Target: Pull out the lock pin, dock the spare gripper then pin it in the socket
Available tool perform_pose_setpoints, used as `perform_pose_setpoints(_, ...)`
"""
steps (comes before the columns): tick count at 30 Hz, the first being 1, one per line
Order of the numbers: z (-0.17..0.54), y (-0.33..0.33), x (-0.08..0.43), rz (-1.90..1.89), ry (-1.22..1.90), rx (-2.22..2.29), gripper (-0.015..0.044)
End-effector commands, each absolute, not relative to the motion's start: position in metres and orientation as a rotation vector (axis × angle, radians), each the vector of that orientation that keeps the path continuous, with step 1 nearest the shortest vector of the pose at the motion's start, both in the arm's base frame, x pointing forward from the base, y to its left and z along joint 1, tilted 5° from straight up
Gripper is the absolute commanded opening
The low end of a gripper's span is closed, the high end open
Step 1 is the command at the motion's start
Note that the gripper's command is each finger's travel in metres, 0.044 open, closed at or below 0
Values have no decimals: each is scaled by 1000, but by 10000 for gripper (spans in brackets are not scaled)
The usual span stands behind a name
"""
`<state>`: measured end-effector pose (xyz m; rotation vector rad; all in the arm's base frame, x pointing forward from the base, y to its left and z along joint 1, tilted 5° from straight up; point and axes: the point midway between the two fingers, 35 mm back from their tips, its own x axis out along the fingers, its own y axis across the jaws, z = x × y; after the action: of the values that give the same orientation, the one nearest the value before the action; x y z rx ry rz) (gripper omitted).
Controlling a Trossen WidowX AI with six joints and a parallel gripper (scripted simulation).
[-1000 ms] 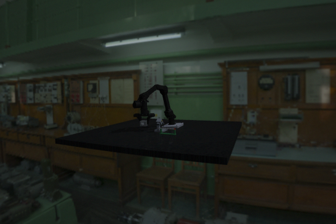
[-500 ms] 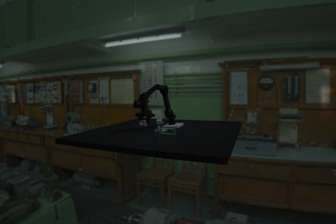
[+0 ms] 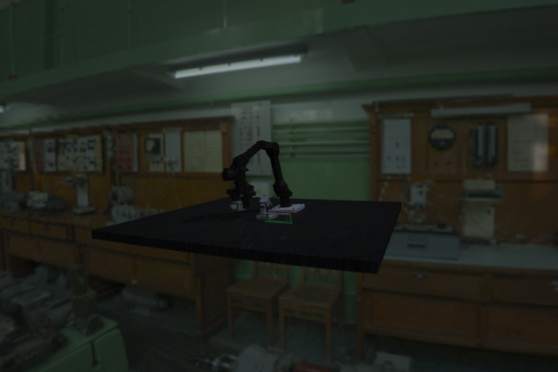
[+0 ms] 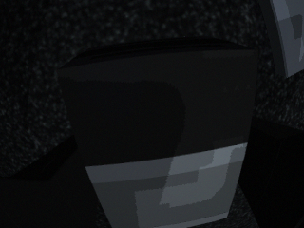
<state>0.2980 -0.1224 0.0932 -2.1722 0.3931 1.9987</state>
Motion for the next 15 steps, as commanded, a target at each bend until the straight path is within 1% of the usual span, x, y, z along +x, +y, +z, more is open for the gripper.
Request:
perform_pose_setpoints(1,80,-123,298,1990,416,-2157,0)
perform_pose_setpoints(15,58,-125,299,1980,429,-2148,0)
